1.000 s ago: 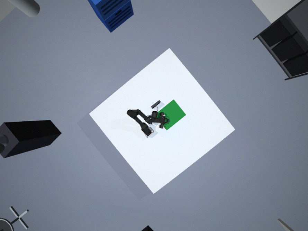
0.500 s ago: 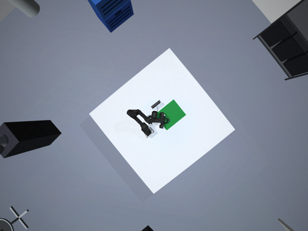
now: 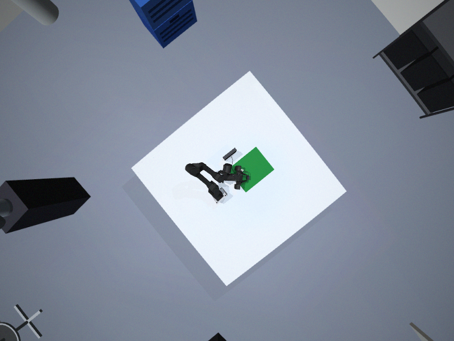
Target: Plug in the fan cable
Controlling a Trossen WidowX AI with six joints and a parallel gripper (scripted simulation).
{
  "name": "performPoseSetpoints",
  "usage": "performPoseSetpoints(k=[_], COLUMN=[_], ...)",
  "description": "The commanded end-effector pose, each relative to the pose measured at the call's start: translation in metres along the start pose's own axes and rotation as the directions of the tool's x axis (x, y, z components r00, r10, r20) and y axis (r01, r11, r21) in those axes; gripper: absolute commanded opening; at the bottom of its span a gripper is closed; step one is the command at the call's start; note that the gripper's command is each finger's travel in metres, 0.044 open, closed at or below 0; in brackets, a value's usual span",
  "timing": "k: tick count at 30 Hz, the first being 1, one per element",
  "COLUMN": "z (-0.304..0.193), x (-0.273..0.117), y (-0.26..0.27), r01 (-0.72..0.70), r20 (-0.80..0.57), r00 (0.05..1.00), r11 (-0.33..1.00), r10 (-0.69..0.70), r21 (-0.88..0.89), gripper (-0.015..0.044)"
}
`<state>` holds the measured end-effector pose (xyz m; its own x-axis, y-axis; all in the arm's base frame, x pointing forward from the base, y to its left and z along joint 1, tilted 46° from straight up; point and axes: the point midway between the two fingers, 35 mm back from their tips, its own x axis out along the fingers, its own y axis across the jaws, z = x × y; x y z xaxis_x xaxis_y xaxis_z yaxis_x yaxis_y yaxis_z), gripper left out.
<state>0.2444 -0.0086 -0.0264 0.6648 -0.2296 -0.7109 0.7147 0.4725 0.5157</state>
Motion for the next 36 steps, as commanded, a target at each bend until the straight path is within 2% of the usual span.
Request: performPoseSetpoints(k=[1, 18, 36], z=[0.003, 0.013, 0.023], x=[-0.007, -0.053, -0.102], y=[0.007, 0.016, -0.001], r01=[-0.009, -0.009, -0.007], r20=[0.008, 0.006, 0.006], r00=[1.000, 1.000, 1.000], r11=[1.000, 1.000, 1.000], r10=[0.009, 0.009, 0.007], r21=[0.008, 0.009, 0.005], gripper=[0.0205, 0.0205, 0.0205])
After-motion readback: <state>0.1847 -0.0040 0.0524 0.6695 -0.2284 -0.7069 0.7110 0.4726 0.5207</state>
